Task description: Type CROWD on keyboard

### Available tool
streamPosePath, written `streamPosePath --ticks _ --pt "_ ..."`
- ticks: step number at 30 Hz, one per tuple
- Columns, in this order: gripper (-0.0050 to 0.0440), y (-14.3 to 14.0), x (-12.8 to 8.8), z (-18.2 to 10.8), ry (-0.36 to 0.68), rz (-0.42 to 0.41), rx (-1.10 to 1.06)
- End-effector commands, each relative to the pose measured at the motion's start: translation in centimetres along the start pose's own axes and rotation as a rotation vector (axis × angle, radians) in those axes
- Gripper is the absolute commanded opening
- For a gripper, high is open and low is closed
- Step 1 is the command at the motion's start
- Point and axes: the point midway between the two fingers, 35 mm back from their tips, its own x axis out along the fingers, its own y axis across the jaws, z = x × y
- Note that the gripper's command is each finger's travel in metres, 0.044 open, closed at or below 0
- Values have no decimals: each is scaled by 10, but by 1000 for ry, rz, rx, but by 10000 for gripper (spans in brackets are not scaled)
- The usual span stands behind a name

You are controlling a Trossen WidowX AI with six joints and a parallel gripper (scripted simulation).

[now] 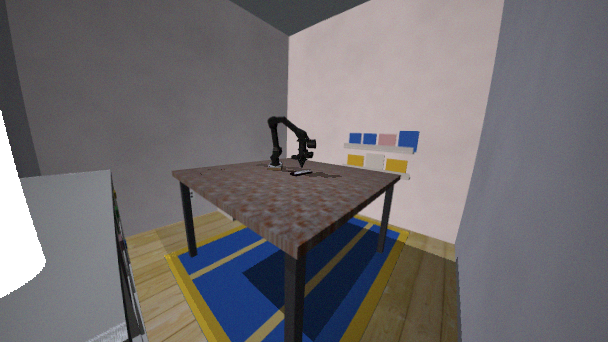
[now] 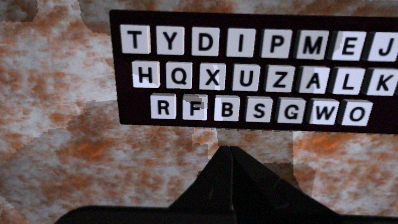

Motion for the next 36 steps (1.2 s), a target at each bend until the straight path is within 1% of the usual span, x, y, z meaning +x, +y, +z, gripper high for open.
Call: streamPosePath --ticks 1,6,8,10,15,20,21,27,28,31,36 --pt "0 4 0 3 -5 -1 4" --pt "0 4 0 3 -5 -1 4" --pt "0 -3 0 7 -3 0 4" --pt "0 -3 0 7 -3 0 4" --pt "0 -54 -2 34 1 5 5" --pt "0 -103 -5 47 -4 0 4" --pt "0 -109 -5 48 -5 -1 4" --pt "0 -111 -6 48 -5 -1 4" --pt "0 -111 -4 48 -5 -1 4" --pt "0 -111 8 48 -5 -1 4" --pt "0 -111 9 48 -5 -1 4"
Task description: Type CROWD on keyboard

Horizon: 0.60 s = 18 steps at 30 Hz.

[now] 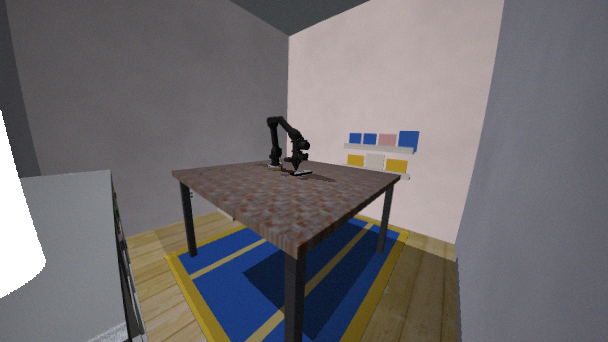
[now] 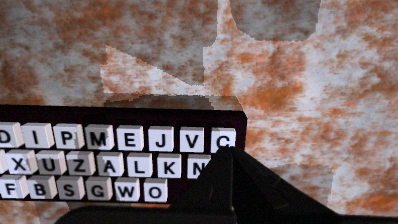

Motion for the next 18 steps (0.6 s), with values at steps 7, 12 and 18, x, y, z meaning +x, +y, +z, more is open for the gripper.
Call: streamPosePath --ticks 7,12,18 --pt "0 1 11 -4 17 1 -4" --pt "0 1 18 -4 17 1 -4" --pt "0 1 24 -4 17 1 -4"
